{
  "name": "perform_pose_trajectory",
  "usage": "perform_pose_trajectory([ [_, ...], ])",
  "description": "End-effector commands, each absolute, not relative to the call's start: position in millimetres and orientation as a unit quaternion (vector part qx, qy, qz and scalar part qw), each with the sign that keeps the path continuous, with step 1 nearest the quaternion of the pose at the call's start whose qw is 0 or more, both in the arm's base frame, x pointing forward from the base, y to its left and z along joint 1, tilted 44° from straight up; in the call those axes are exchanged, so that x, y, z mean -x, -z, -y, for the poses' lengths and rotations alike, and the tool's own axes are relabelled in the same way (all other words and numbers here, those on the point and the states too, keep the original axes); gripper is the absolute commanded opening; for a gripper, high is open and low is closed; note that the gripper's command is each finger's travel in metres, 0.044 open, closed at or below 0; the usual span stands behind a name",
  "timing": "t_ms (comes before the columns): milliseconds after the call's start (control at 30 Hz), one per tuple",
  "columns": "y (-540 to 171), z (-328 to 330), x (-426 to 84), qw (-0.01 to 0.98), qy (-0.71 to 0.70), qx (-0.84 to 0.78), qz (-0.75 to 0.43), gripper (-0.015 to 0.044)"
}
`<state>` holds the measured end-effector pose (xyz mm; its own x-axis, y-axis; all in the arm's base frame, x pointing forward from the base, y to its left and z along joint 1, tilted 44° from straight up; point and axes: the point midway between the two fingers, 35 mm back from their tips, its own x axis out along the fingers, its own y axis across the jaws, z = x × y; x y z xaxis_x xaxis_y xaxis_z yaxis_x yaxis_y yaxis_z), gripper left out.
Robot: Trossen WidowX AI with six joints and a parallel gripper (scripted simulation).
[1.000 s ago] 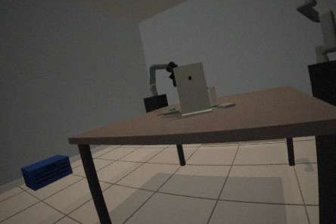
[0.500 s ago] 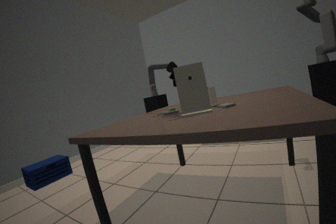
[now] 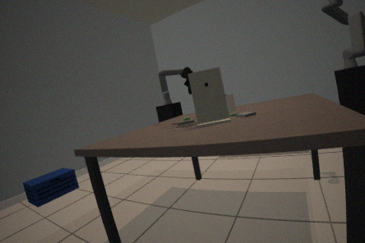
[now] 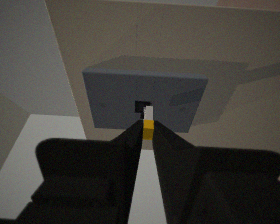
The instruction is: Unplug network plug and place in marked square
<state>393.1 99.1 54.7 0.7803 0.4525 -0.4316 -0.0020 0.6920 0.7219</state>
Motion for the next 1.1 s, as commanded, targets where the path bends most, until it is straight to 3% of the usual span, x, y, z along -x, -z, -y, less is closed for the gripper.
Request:
perform_pose_trajectory([
  [0,-56,-99,-390,0.868,-0.133,-0.369,-0.305,0.0000],
  [1067,-61,-93,-374,0.868,-0.133,-0.369,-0.306,0.0000],
])
